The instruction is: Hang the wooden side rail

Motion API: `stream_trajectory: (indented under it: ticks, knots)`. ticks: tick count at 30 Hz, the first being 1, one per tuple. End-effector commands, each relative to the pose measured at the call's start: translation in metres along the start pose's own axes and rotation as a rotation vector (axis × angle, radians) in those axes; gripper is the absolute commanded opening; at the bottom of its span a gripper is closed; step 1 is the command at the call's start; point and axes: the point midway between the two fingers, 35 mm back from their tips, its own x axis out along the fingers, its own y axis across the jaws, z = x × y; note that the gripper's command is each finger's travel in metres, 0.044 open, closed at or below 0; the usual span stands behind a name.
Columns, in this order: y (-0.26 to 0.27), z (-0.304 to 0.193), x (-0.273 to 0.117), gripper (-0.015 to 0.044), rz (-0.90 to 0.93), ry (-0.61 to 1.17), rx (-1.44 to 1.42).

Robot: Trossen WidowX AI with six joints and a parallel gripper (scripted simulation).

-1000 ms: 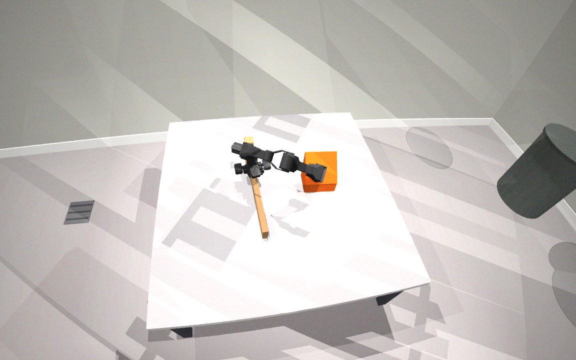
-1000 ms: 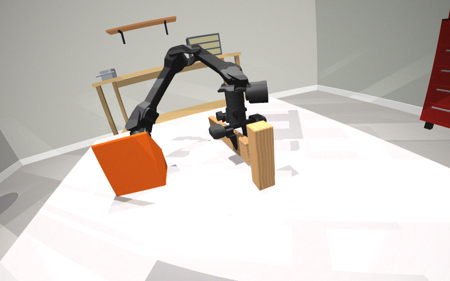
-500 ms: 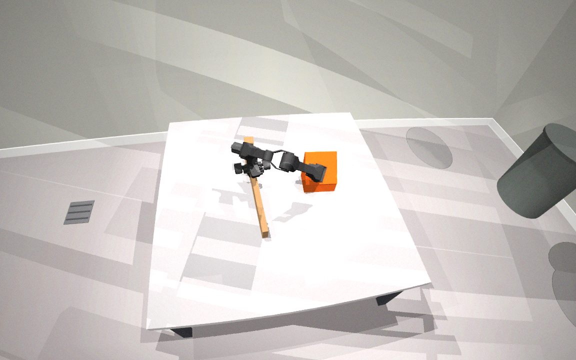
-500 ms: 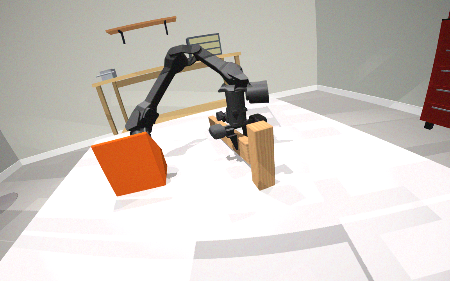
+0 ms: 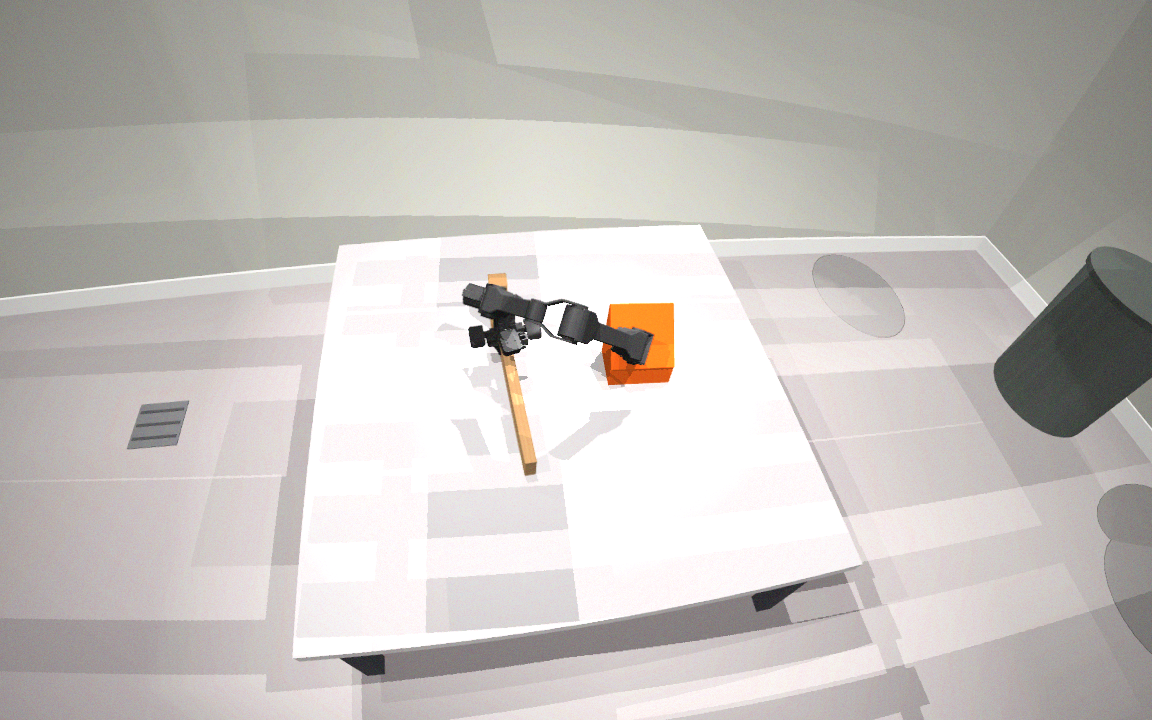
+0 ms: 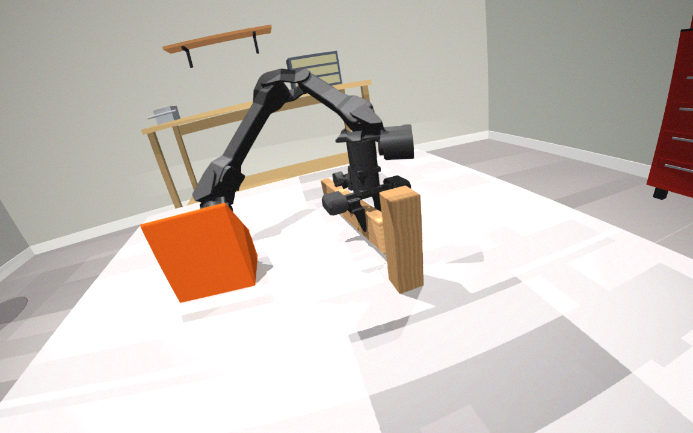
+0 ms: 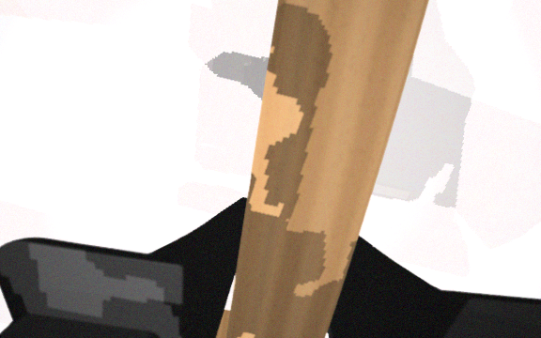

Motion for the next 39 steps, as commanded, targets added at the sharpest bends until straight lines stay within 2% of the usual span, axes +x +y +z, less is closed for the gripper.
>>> stream_trajectory:
  ticks: [1,39]
  knots:
    - [0.0011,-0.0058,-0.0038,0.0,-0.008,0.011,0.0]
    - [0.0003,-0.0094,-0.0049,0.0,-0.009,0.011,-0.001]
